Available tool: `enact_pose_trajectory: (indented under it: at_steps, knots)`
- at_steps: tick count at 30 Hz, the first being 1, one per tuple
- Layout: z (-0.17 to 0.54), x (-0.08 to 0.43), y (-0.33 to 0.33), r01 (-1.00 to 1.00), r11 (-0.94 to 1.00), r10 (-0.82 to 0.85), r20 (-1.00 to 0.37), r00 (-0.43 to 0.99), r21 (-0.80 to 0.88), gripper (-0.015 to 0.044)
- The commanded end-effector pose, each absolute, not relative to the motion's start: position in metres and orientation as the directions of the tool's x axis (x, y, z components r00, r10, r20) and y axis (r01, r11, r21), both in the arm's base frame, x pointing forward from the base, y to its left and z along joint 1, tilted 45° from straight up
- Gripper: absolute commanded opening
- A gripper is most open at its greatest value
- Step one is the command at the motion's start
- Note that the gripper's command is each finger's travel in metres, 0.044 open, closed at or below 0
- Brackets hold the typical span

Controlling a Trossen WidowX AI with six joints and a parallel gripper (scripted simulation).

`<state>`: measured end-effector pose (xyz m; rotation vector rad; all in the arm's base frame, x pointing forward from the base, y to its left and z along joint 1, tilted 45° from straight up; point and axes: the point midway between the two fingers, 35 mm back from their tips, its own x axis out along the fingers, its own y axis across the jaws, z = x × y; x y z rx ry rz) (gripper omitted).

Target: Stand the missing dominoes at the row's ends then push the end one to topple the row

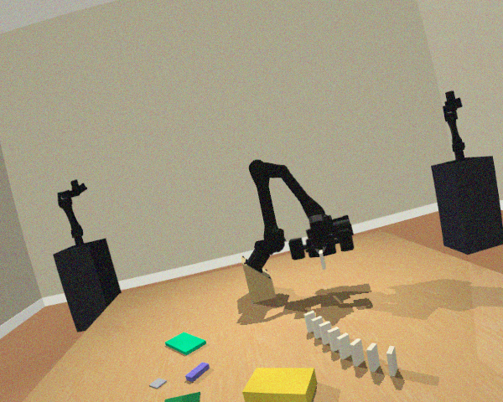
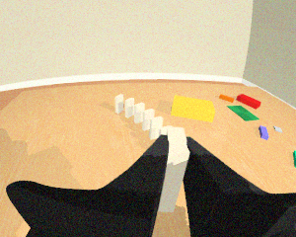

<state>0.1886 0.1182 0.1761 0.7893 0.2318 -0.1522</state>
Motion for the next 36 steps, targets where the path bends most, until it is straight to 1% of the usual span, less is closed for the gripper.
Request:
enact_pose_trajectory:
  at_steps: [1,36]
  knots:
    - [0.172,0.190,0.124,0.223,0.693,-0.051,-0.262,0.964,0.685,0.0028]
    - [0.109,0.192,0.185,0.225,0.698,-0.050,-0.267,0.962,0.680,0.0028]
